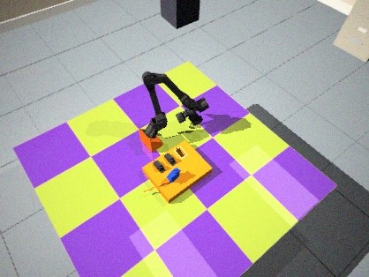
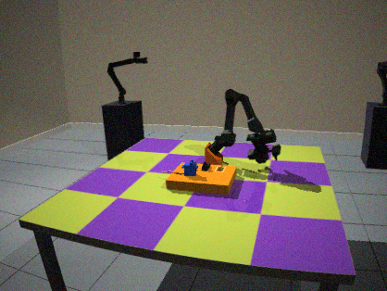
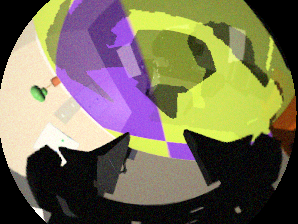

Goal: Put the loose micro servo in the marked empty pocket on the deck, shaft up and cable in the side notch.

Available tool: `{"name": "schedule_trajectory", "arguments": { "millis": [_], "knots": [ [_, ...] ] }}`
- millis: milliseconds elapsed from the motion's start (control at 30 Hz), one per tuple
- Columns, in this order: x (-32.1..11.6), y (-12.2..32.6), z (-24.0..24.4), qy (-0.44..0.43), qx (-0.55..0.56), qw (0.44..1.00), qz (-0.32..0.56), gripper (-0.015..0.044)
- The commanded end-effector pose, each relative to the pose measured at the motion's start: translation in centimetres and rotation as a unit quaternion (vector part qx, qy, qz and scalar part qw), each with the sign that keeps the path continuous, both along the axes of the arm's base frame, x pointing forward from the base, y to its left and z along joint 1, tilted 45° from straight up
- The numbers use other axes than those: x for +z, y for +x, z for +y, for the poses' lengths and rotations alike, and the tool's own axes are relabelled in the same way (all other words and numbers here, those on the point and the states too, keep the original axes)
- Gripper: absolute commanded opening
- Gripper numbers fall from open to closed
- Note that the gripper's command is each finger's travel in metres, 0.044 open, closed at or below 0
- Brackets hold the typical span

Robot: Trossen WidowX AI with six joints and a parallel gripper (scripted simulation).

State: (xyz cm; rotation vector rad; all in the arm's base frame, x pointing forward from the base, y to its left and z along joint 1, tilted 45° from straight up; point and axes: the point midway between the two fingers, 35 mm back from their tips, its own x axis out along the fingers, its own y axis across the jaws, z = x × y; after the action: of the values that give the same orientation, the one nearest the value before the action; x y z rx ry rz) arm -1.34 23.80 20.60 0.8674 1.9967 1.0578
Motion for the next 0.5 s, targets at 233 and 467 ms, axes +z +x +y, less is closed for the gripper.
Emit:
{"name": "schedule_trajectory", "arguments": {
  "millis": [233, 467],
  "knots": [
    [0.2, 2.0, 0.5, 0.007, -0.032, 0.999, -0.033, 0.0440],
    [-0.1, 4.3, 0.8, 0.002, -0.070, 0.996, -0.062, 0.0440]
  ]
}}
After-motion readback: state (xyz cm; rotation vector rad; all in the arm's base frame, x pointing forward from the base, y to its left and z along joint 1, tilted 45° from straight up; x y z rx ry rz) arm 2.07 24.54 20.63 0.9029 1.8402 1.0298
